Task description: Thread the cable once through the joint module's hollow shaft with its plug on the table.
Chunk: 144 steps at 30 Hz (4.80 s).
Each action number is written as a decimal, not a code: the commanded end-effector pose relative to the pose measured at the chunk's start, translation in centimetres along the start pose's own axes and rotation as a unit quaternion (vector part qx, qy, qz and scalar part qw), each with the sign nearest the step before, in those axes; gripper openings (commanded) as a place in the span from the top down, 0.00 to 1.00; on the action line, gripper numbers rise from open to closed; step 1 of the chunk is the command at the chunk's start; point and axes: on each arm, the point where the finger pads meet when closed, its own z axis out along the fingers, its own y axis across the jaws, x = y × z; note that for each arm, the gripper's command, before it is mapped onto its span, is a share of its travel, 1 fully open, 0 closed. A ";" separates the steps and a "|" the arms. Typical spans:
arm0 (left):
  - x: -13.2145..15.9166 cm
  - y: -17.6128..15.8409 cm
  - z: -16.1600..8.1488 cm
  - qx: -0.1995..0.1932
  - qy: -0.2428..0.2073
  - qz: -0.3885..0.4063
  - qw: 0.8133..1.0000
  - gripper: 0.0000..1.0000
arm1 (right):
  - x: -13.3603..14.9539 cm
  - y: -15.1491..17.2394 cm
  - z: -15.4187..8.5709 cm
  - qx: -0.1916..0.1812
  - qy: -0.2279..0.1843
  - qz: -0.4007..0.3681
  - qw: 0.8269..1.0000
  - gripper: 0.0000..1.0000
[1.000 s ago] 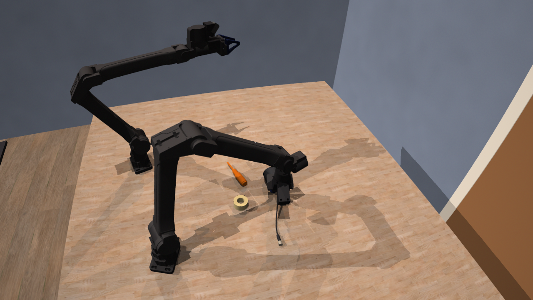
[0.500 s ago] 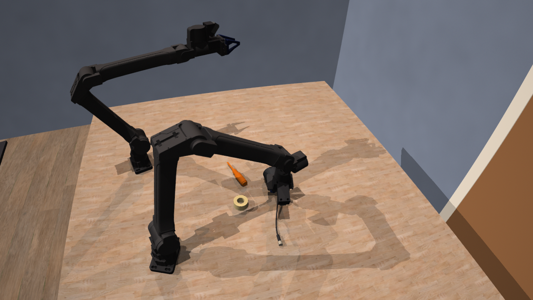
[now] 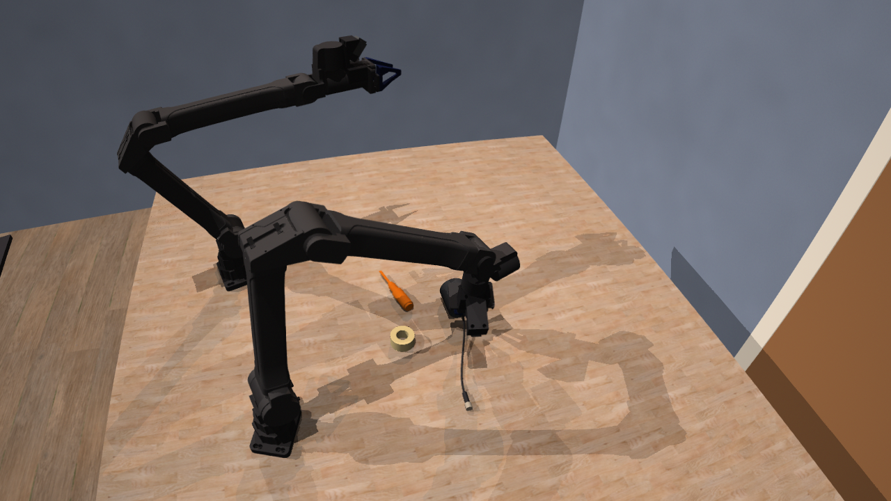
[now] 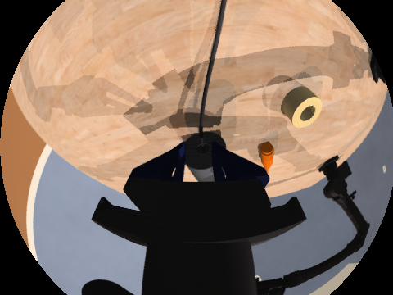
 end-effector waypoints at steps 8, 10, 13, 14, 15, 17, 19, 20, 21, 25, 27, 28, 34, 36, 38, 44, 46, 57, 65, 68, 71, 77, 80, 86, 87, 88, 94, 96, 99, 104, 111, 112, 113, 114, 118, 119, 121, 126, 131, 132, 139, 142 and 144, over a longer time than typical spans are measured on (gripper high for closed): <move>-2.1 0.0 -0.2 0.000 -0.021 0.002 1.000 0.54 | 0.3 -0.6 1.3 0.009 -0.001 -0.018 1.000 0.68; -2.1 0.0 -0.2 0.000 -0.021 0.002 1.000 0.54 | 0.2 -0.6 1.2 0.010 -0.002 -0.017 1.000 0.68; -2.1 0.0 -0.2 0.000 -0.021 0.002 1.000 0.54 | 0.3 -0.5 1.2 0.008 0.000 -0.019 1.000 0.68; -2.1 0.0 -0.2 0.000 -0.021 0.002 1.000 0.54 | 0.3 -0.5 1.2 0.008 0.000 -0.019 1.000 0.68; -2.1 0.0 -0.2 0.000 -0.021 0.002 1.000 0.54 | 0.3 -0.5 1.2 0.008 0.000 -0.019 1.000 0.68; -2.1 0.0 -0.2 0.000 -0.021 0.002 1.000 0.54 | 0.3 -0.5 1.2 0.008 0.000 -0.018 1.000 0.68; -2.1 0.0 -0.2 0.000 -0.021 0.002 1.000 0.54 | 0.0 -0.3 1.2 0.006 0.000 -0.025 1.000 0.68; -2.1 0.0 -0.2 0.000 -0.021 0.002 1.000 0.54 | -0.1 -0.3 1.1 0.006 0.000 -0.033 0.999 0.68; -2.1 0.0 -0.2 0.000 -0.021 0.002 1.000 0.54 | -0.2 -0.3 0.9 0.006 -0.001 -0.043 0.999 0.68; -2.1 0.0 -0.2 0.000 -0.021 0.002 1.000 0.54 | -0.4 0.4 -0.4 -0.011 0.004 -0.099 0.995 0.68; -2.1 0.0 -0.2 0.000 -0.021 0.002 1.000 0.54 | -0.4 0.3 -0.8 -0.011 0.003 -0.126 0.992 0.68; -2.1 0.0 -0.2 0.000 -0.021 0.002 1.000 0.54 | -0.5 0.2 -1.2 -0.012 0.003 -0.137 0.990 0.68; -2.1 0.0 -0.2 0.000 -0.021 0.002 1.000 0.54 | -1.1 0.2 0.7 0.000 -0.002 -0.179 0.984 0.68; -2.1 0.0 -0.2 0.000 -0.021 0.002 1.000 0.54 | -1.1 0.0 0.0 0.000 -0.003 -0.201 0.979 0.68; -2.1 0.0 -0.2 0.000 -0.021 0.002 1.000 0.54 | -0.9 0.2 -0.4 -0.008 -0.001 -0.226 0.974 0.68; -2.1 0.0 -0.2 0.000 -0.021 0.002 1.000 0.54 | -0.9 0.3 -0.9 -0.014 0.000 -0.294 0.956 0.68; -2.1 0.0 -0.2 0.000 -0.021 0.002 1.000 0.54 | -1.2 0.3 0.0 -0.008 -0.002 -0.315 0.949 0.68; -2.1 0.0 -0.2 0.000 -0.021 0.002 1.000 0.54 | -1.2 0.2 -0.9 -0.014 -0.002 -0.412 0.911 0.68; -2.1 0.0 -0.2 0.000 -0.021 0.002 1.000 0.54 | -1.4 0.3 -0.8 -0.015 -0.004 -0.485 0.875 0.68; -2.1 0.0 -0.2 0.000 -0.021 0.002 1.000 0.54 | -1.3 0.4 -1.0 -0.019 -0.005 -0.505 0.863 0.68; -2.1 0.0 -0.2 0.000 -0.021 0.002 1.000 0.54 | -1.4 0.2 -1.5 -0.020 -0.006 -0.535 0.845 0.68; -2.1 0.0 -0.2 0.000 -0.021 0.002 1.000 0.54 | -1.9 -0.1 -0.8 -0.008 -0.007 -0.589 0.808 0.68; -2.1 0.0 -0.2 0.000 -0.021 0.002 1.000 0.54 | -1.5 0.3 -1.4 -0.022 -0.009 -0.620 0.784 0.68; -2.1 0.0 -0.2 0.000 -0.021 0.002 1.000 0.54 | -2.1 -0.1 -0.5 -0.006 -0.007 -0.652 0.758 0.68; -2.1 0.0 -0.2 0.000 -0.021 0.002 1.000 0.54 | -2.0 0.0 -0.7 -0.010 -0.008 -0.662 0.750 0.68; -2.1 0.0 -0.2 0.000 -0.021 0.002 1.000 0.54 | -1.9 0.2 -1.0 -0.015 -0.010 -0.671 0.741 0.68; -2.1 0.0 -0.2 0.000 -0.021 0.002 1.000 0.54 | -2.1 0.1 -0.9 -0.014 -0.011 -0.721 0.693 0.68; -2.1 0.0 -0.2 0.000 -0.021 0.002 1.000 0.54 | -1.9 0.3 -1.4 -0.021 -0.014 -0.738 0.675 0.68; -2.1 0.0 -0.2 0.000 -0.021 0.002 1.000 0.54 | -1.9 0.2 -1.6 -0.021 -0.014 -0.753 0.658 0.68; -2.1 0.0 -0.2 0.000 -0.021 0.002 1.000 0.54 | -2.4 -0.2 -1.1 -0.010 -0.011 -0.780 0.625 0.68; -2.1 0.0 -0.2 0.000 -0.021 0.002 1.000 0.54 | -2.5 0.1 -0.7 -0.013 -0.013 -0.829 0.560 0.68; -2.1 0.0 -0.2 0.000 -0.021 0.002 1.000 0.54 | -2.5 0.0 -0.9 -0.012 -0.013 -0.835 0.550 0.68; -2.1 0.0 -0.2 0.000 -0.021 0.002 1.000 0.54 | -2.4 -0.1 -1.3 -0.013 -0.013 -0.841 0.540 0.68; -2.1 0.0 -0.2 0.000 -0.021 0.002 1.000 0.54 | -2.3 0.0 -1.5 -0.017 -0.016 -0.848 0.529 0.68; -2.1 0.0 -0.2 0.000 -0.021 0.002 1.000 0.54 | -1.9 0.4 -1.4 -0.017 -0.017 -0.862 0.507 0.68; -2.1 0.0 -0.2 0.000 -0.021 0.002 1.000 0.54 | -2.4 0.1 -1.3 -0.017 -0.019 -0.866 0.499 0.68; -2.1 0.0 -0.2 0.000 -0.021 0.002 1.000 0.54 | -2.5 0.0 -1.8 -0.017 -0.020 -0.877 0.480 0.68; -2.1 0.0 -0.2 0.000 -0.021 0.002 1.000 0.54 | -2.9 -0.1 -0.9 -0.009 -0.017 -0.902 0.431 0.68; -2.1 0.0 -0.2 0.000 -0.021 0.002 1.000 0.54 | -2.5 0.2 -1.8 -0.019 -0.026 -0.927 0.374 0.68; -2.1 0.0 -0.2 0.000 -0.021 0.002 1.000 0.54 | -2.6 0.2 -1.6 -0.017 -0.024 -0.931 0.364 0.68; -2.1 0.0 -0.2 0.000 -0.021 0.002 1.000 0.54 | -2.9 -0.1 -1.6 -0.011 -0.022 -0.950 0.312 0.68; -2.1 0.0 -0.2 0.000 -0.021 0.002 1.000 0.54 | -2.7 0.2 -1.9 -0.016 -0.030 -0.960 0.276 0.68; -2.1 0.0 -0.2 0.000 -0.021 0.002 1.000 0.54 | -3.3 -0.1 -0.7 -0.005 -0.018 -0.966 0.258 0.68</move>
